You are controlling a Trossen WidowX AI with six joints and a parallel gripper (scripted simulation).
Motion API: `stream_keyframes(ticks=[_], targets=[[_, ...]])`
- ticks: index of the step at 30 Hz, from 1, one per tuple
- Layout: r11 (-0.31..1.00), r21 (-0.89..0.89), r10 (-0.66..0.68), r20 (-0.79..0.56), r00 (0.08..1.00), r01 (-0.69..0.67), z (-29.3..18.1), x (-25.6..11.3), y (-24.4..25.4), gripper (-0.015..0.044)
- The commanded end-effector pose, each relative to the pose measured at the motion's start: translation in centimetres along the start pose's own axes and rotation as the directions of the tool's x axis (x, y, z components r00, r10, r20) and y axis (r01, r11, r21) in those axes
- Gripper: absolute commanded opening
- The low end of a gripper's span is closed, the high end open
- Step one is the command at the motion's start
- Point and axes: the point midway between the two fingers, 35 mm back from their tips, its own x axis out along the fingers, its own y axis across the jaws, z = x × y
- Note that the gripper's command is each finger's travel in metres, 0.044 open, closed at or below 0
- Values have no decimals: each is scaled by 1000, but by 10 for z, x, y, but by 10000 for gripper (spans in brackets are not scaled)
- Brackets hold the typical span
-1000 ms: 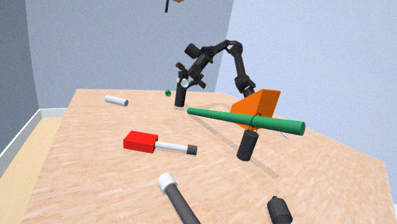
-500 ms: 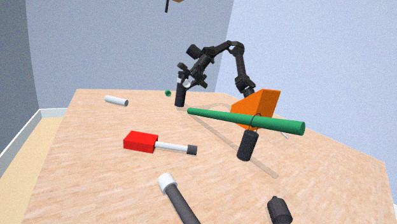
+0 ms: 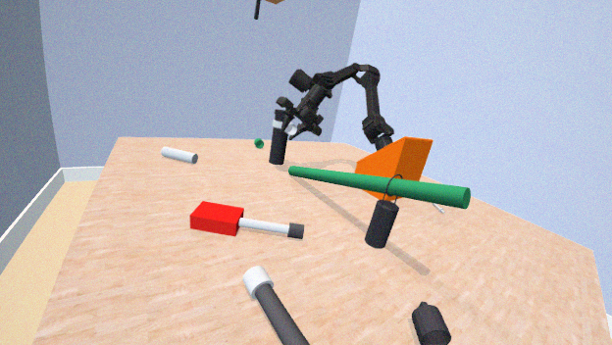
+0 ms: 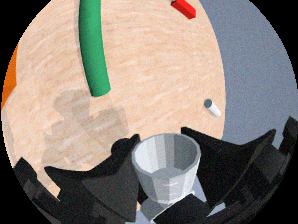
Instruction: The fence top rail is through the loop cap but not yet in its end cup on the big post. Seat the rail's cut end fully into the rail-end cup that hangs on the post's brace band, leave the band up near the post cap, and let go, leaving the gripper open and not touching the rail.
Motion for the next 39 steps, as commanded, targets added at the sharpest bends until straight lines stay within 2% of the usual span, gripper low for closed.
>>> stream_keyframes(ticks=[1, 13, 39], targets=[[999, -33, 0, 19, 1000, 1, 1, -1, 2, 0], [994, -109, 3, 62, 998, 4, 0, -5, 9, 0], [997, -82, 5, 43, 999, -1, 0, -4, 7, 0]])
